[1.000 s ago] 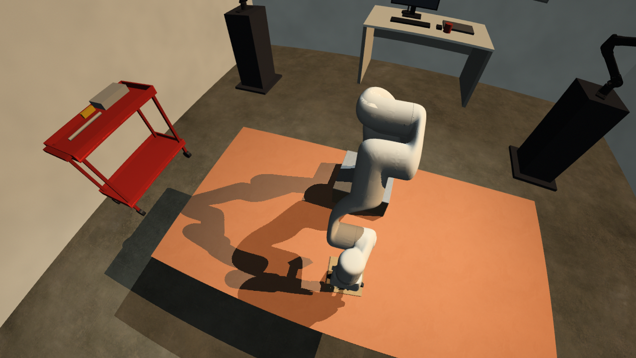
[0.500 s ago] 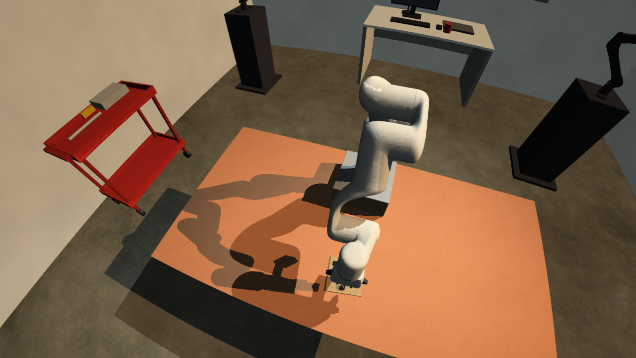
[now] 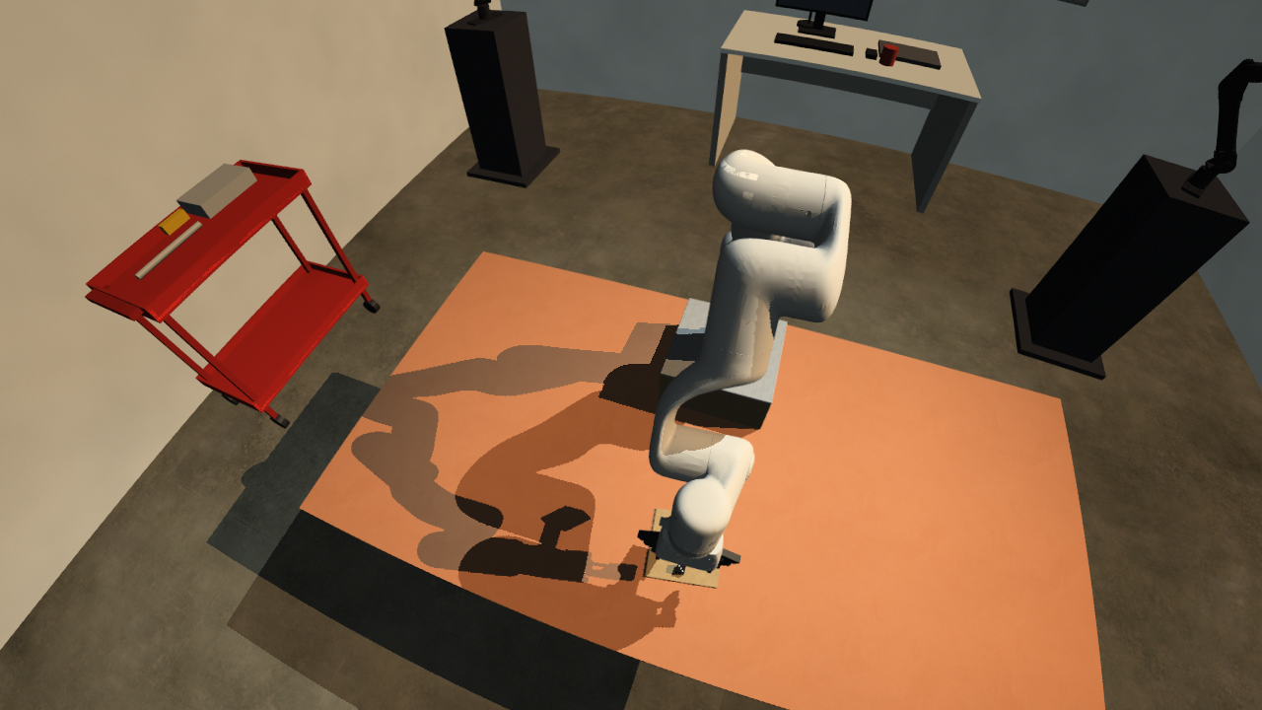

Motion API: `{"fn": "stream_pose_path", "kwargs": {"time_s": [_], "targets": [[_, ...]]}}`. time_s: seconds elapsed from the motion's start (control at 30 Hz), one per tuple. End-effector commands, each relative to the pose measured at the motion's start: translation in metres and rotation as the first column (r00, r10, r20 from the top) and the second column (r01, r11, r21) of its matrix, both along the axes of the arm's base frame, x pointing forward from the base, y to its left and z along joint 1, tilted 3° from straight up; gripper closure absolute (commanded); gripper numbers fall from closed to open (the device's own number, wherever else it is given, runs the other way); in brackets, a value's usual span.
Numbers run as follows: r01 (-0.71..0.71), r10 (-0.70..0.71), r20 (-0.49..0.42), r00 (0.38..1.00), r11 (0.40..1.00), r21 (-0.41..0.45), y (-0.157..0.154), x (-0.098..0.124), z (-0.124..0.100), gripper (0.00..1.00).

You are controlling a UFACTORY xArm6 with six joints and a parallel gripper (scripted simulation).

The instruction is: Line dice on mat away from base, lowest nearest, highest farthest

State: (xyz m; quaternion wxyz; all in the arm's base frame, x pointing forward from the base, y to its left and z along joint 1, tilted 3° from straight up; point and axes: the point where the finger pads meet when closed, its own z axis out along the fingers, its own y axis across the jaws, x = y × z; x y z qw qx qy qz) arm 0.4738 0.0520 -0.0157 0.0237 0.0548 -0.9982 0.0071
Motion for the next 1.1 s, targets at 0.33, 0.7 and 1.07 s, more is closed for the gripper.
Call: {"fn": "stream_pose_path", "kwargs": {"time_s": [0.33, 0.7, 1.07], "targets": [[0.0, 0.0, 0.005, 1.0, 1.0, 0.001, 0.0, 0.002, 0.012, 0.0], [0.0, 0.0, 0.005, 1.0, 1.0, 0.001, 0.001, 0.004, 0.054, 0.0], [0.0, 0.0, 0.005, 1.0, 1.0, 0.001, 0.002, 0.005, 0.083, 0.0]]}}
